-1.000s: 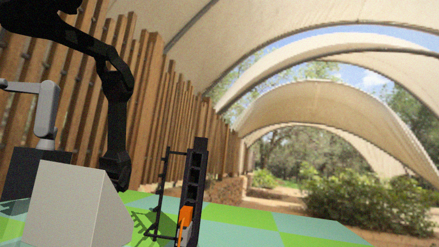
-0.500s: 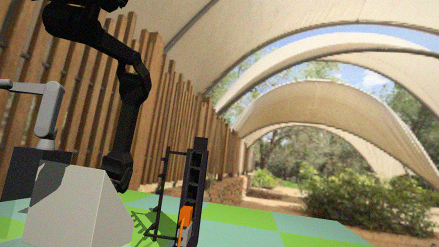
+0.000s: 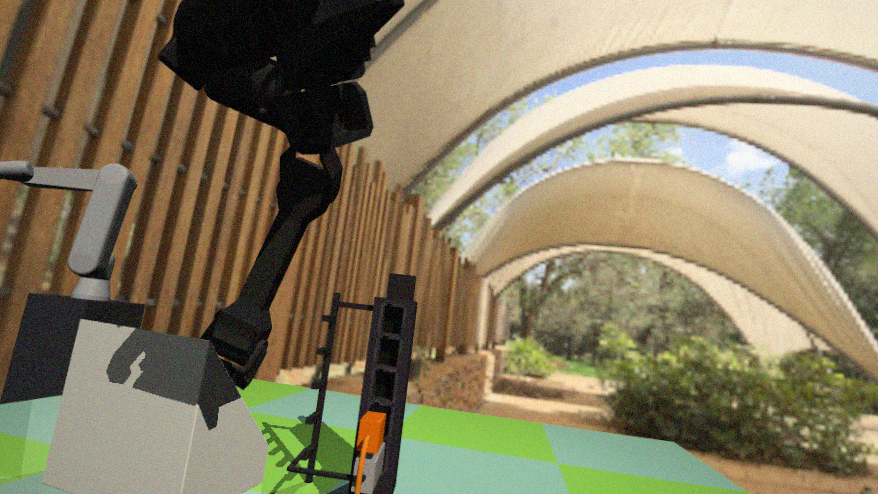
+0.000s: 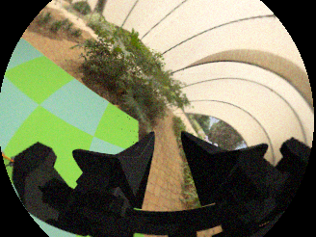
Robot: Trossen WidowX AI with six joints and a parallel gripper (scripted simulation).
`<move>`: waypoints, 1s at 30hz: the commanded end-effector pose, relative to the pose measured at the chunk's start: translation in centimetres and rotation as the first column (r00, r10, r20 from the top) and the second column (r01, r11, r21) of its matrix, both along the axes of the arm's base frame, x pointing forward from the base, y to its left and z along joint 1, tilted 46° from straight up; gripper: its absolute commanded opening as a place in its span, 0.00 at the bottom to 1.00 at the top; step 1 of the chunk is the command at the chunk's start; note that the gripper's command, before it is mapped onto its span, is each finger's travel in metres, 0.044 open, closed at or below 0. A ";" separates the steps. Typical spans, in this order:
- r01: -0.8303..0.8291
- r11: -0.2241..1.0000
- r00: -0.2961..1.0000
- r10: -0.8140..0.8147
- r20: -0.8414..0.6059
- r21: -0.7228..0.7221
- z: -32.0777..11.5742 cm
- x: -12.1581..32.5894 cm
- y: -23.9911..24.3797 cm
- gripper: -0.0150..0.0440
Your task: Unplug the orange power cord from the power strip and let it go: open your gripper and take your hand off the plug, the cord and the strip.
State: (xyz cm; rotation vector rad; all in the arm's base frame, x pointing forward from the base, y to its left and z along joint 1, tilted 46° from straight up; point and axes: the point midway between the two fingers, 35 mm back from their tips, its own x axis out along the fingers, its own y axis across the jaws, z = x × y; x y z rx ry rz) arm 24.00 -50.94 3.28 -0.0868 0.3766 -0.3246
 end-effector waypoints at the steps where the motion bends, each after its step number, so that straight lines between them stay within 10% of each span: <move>1: 0.049 0.892 0.998 -0.025 -0.059 0.449 -1.8 3.8 6.3 0.53; 16: 0.358 0.305 0.923 0.024 -0.383 0.882 -4.1 6.4 21.0 0.53; 30: 0.794 -0.201 0.607 0.248 -0.755 0.573 -2.3 3.2 35.2 0.53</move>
